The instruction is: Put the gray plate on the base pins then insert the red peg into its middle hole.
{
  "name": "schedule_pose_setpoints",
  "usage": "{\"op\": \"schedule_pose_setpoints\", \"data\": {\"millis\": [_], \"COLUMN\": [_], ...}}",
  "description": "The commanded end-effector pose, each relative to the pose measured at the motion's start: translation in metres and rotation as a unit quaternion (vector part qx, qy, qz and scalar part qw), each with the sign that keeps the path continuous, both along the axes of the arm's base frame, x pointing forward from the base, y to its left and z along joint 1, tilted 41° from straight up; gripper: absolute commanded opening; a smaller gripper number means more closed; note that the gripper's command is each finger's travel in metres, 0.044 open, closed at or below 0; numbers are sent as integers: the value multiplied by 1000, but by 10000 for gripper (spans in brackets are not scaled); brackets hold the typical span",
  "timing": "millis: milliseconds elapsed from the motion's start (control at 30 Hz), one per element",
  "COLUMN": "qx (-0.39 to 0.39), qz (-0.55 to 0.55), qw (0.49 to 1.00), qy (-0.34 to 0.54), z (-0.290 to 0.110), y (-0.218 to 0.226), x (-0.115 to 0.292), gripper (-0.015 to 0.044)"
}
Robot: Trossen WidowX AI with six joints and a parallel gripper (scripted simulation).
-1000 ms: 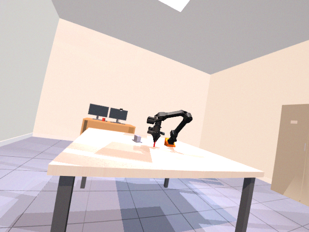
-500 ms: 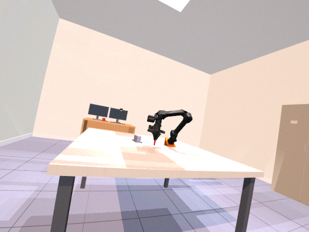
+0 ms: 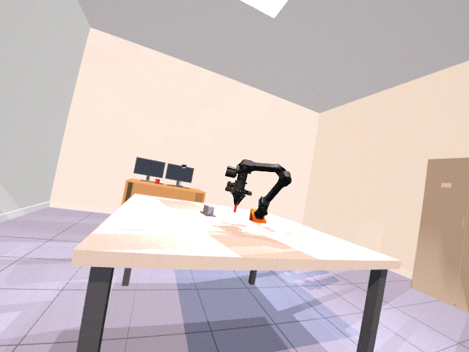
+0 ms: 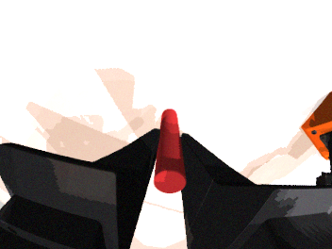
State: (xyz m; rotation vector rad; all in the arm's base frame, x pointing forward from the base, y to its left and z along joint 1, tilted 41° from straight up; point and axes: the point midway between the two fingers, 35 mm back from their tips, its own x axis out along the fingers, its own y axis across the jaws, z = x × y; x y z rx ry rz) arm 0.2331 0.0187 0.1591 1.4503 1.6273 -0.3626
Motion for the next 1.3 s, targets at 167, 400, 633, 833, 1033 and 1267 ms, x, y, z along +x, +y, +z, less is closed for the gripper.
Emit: {"op": "schedule_pose_setpoints", "data": {"millis": [167, 400, 633, 833, 1033, 1267], "qx": [-1, -3, -4, -4, -5, -4], "qz": [-1, 1, 3, 5, 8, 11], "qw": [1000, 1000, 1000, 1000, 1000, 1000], "qy": [-1, 0, 0, 0, 1, 0], "z": [4, -1, -7, -14, -21, -31], "y": [-8, -21, -34, -46, -58, -72], "x": [5, 20, 34, 46, 57, 68], "gripper": [0, 0, 0, 0, 0, 0]}}
